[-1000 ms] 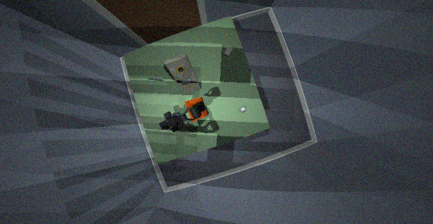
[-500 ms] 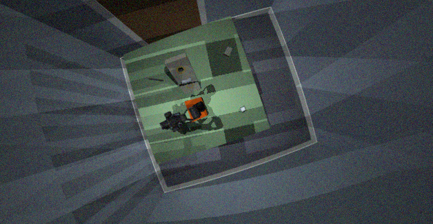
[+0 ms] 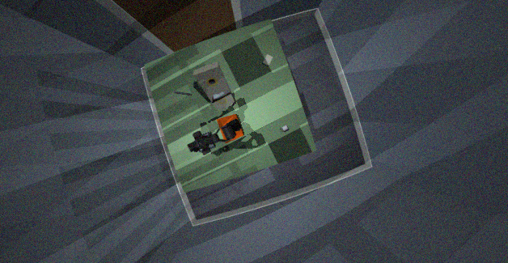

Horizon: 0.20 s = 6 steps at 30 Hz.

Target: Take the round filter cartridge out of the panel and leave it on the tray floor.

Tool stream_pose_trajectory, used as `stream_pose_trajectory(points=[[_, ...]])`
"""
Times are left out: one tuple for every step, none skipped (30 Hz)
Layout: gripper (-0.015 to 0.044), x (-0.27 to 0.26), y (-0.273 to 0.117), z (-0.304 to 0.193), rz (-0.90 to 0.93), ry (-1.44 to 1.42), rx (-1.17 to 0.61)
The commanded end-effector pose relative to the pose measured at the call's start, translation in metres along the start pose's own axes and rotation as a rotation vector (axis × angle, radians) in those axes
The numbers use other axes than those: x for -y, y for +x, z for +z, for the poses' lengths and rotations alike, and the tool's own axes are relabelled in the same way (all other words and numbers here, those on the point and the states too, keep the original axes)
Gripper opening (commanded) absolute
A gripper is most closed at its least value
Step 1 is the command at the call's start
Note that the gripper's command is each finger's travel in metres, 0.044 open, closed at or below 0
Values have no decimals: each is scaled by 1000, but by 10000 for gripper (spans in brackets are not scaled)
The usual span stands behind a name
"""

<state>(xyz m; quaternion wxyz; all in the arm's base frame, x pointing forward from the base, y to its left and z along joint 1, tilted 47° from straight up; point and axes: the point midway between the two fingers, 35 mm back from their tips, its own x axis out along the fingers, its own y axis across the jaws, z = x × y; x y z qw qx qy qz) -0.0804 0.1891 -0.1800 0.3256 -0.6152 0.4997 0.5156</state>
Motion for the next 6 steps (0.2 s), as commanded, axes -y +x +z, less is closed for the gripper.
stream_pose_trajectory(points=[[440,0,0,0,0,1,0],[440,0,0,0,0,1,0],[440,0,0,0,0,1,0],[440,0,0,0,0,1,0],[440,0,0,0,0,1,0],[440,0,0,0,0,1,0]])
